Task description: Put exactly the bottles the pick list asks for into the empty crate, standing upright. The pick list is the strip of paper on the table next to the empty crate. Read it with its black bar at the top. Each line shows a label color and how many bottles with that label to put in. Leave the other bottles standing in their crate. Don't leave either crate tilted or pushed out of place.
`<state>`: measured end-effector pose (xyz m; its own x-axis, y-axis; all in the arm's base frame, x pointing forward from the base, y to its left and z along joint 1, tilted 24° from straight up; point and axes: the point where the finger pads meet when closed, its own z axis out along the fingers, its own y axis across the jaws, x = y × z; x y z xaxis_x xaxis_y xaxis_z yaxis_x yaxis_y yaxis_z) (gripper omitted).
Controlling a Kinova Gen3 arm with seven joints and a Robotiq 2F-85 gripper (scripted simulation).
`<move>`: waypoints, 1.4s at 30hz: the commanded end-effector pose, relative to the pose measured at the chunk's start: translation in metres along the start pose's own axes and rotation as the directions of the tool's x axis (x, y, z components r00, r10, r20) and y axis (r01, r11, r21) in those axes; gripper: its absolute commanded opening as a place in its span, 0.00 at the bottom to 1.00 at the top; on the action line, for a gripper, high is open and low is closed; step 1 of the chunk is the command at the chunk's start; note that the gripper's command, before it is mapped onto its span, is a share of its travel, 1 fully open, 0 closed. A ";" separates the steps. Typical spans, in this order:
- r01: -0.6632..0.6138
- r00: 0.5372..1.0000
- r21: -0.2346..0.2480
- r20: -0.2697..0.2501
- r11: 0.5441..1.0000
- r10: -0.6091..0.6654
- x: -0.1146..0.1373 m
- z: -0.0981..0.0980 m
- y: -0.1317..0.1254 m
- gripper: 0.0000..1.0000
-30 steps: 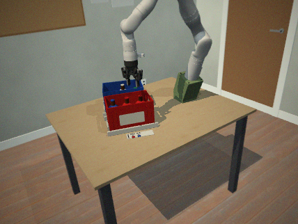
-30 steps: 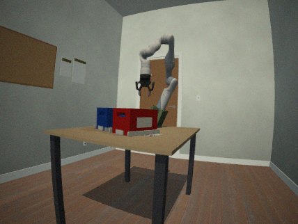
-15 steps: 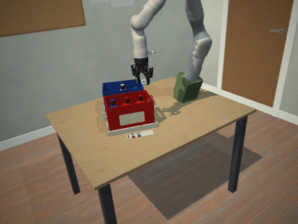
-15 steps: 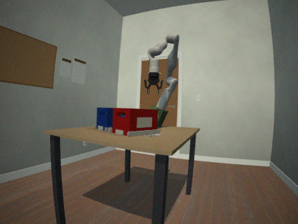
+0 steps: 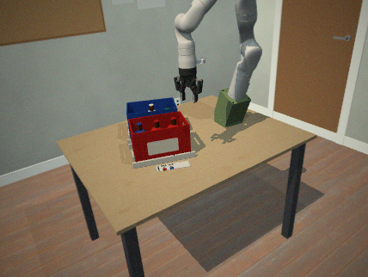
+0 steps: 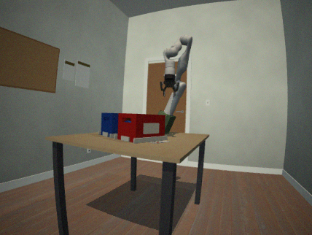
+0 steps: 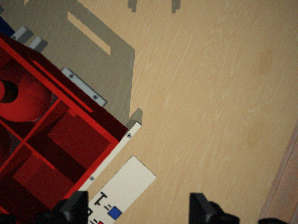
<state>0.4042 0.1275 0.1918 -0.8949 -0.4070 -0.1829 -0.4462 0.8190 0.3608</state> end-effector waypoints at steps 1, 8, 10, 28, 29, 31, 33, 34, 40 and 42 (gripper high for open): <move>0.000 1.000 0.001 0.002 1.000 0.000 0.003 -0.006 0.016 0.67; 0.000 1.000 0.001 0.002 1.000 0.000 0.009 -0.012 0.040 0.67; 0.000 1.000 0.001 0.002 1.000 0.000 0.011 -0.015 0.049 0.67; 0.000 1.000 0.001 0.002 1.000 0.000 0.029 -0.037 0.124 0.67; 0.000 1.000 0.001 0.002 1.000 0.000 0.030 -0.038 0.129 0.67; 0.000 1.000 0.001 0.002 1.000 0.000 0.032 -0.041 0.138 0.67; 0.000 1.000 0.001 0.002 1.000 0.000 0.034 -0.044 0.148 0.67; 0.000 1.000 0.001 0.002 1.000 0.000 0.035 -0.045 0.152 0.67; 0.000 1.000 0.001 0.002 1.000 0.000 0.040 -0.050 0.171 0.67; 0.000 1.000 0.001 0.002 1.000 0.000 0.042 -0.053 0.181 0.67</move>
<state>0.2906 0.2322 0.2927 -0.8951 -0.4064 -0.1832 -0.4458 0.8190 0.3612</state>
